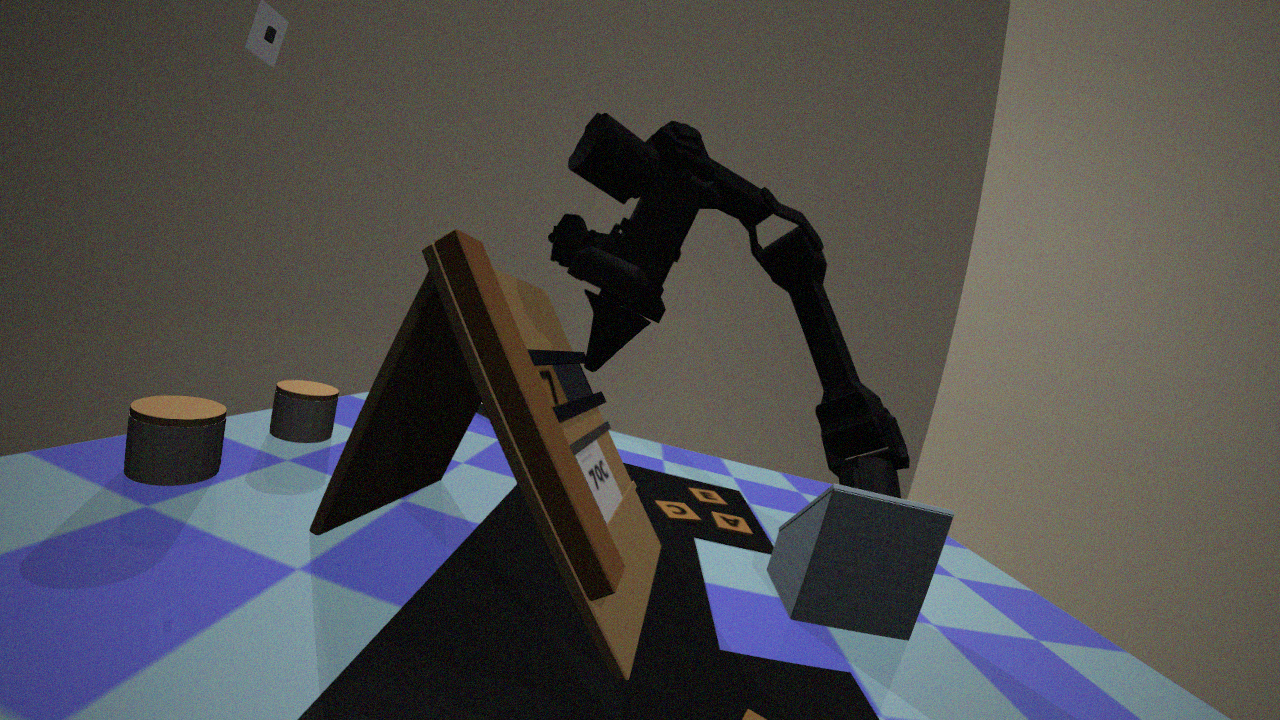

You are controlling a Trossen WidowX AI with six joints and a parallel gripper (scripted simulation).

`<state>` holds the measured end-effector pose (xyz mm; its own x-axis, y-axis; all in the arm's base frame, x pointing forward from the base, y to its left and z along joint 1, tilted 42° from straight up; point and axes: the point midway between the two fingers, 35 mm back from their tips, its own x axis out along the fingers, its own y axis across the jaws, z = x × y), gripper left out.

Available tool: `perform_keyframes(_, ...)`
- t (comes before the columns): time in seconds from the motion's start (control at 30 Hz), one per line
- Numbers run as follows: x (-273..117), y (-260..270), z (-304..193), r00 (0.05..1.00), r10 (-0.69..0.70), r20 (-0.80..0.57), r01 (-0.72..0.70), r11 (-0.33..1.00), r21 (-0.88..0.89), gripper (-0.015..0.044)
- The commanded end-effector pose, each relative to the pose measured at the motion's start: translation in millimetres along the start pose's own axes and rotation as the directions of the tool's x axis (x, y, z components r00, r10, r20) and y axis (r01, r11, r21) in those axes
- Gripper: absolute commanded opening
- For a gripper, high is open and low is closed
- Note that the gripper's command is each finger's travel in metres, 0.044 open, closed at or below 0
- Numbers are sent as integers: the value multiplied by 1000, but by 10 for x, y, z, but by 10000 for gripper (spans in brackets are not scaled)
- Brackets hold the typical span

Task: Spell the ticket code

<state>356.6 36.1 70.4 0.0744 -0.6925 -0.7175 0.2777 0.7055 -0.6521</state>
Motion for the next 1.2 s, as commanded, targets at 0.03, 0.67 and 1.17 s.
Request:
perform_keyframes(0.03, 12, 4, 6, 1000, -2, -15, 2, 1000, 3, 0)
perform_keyframes(0.67, 86, 15, 76, 1000, -2, -14, 2, 1000, 3, 0)
perform_keyframes(1.17, 148, 9, 118, 1000, -3, -14, 3, 1000, 4, 0)
